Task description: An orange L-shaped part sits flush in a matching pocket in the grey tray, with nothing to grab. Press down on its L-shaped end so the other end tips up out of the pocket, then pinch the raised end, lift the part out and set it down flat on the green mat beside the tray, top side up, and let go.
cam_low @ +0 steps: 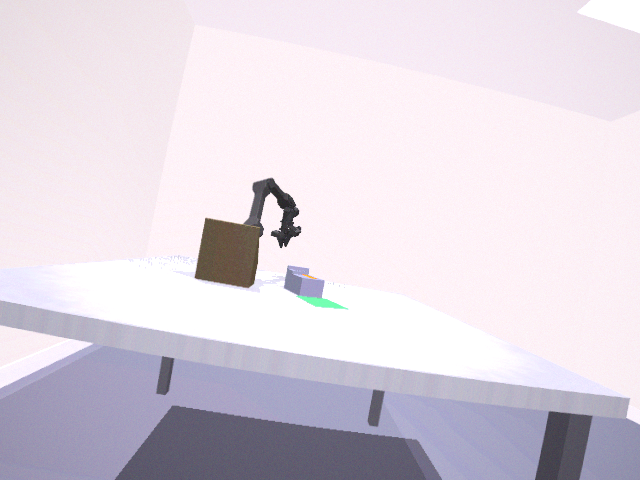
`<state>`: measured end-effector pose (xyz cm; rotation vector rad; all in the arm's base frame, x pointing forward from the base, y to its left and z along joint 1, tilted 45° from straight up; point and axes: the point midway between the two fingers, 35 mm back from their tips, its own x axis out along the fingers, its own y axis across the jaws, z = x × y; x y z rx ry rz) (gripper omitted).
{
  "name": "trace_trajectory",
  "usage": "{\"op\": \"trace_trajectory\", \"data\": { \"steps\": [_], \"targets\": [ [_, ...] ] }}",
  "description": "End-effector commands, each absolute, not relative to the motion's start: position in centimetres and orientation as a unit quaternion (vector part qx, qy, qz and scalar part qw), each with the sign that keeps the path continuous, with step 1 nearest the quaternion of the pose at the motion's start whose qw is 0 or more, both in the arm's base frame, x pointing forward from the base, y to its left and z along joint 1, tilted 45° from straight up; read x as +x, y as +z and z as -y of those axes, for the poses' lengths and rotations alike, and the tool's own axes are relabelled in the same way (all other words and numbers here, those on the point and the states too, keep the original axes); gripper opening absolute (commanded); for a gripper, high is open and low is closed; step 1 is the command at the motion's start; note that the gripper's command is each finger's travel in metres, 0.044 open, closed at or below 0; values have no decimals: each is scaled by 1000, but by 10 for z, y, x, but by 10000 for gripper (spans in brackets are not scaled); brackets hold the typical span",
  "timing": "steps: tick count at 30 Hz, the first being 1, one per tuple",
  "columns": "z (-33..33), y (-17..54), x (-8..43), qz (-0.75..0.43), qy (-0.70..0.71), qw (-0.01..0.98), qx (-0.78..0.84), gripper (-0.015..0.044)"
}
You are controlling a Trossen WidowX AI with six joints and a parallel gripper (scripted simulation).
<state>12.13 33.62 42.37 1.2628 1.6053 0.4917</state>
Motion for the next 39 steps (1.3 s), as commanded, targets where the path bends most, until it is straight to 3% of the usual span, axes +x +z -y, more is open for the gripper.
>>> {"op": "trace_trajectory", "data": {
  "steps": [1, 10, 18, 31, 39],
  "targets": [
    [-318, 373, 172, -641, 202, 580, 460, 180],
    [-252, 284, 246, -625, 204, 677, 330, 180],
    [-174, 213, 276, -632, 227, 705, 228, 180],
    [-55, 123, 251, -618, 332, 699, 141, 180],
    [-21, 97, 221, -577, 393, 705, 130, 180]
  ]
}}
